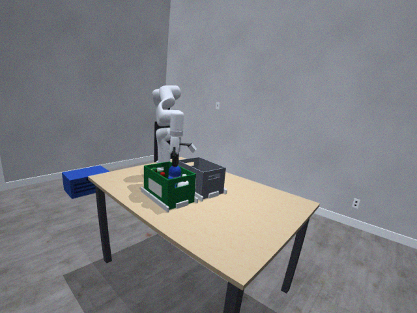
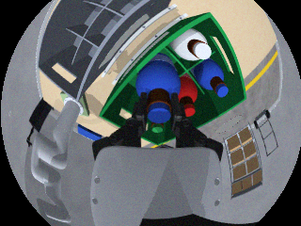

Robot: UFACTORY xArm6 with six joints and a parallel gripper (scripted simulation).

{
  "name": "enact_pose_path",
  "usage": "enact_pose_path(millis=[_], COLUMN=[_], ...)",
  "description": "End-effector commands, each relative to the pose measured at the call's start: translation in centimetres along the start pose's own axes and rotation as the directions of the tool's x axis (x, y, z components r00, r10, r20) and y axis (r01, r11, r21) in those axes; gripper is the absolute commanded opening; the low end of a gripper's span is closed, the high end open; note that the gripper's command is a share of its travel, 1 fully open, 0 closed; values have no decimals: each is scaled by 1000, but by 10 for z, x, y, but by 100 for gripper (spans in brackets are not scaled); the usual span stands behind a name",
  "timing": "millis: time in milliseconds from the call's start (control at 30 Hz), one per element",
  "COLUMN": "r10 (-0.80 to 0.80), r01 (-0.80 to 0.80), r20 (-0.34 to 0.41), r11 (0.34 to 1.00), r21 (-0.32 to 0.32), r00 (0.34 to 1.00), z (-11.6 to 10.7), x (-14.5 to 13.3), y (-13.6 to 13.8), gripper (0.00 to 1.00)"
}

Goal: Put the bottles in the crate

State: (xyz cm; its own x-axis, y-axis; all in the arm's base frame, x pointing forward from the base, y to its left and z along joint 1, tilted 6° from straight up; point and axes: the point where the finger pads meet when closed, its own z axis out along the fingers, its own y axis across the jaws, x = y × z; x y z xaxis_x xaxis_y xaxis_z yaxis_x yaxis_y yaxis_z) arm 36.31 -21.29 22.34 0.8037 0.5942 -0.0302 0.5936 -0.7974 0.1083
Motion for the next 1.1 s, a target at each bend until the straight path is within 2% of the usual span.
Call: enact_pose_path(millis=[0,1067], r10=[0,0], r01=[0,0], r20=[-2,-2], r11=[1000,1000], r21=[-4,-4], r00=[1000,1000], z=[-9,-55], x=[0,0], y=[1,1], gripper=[0,0])
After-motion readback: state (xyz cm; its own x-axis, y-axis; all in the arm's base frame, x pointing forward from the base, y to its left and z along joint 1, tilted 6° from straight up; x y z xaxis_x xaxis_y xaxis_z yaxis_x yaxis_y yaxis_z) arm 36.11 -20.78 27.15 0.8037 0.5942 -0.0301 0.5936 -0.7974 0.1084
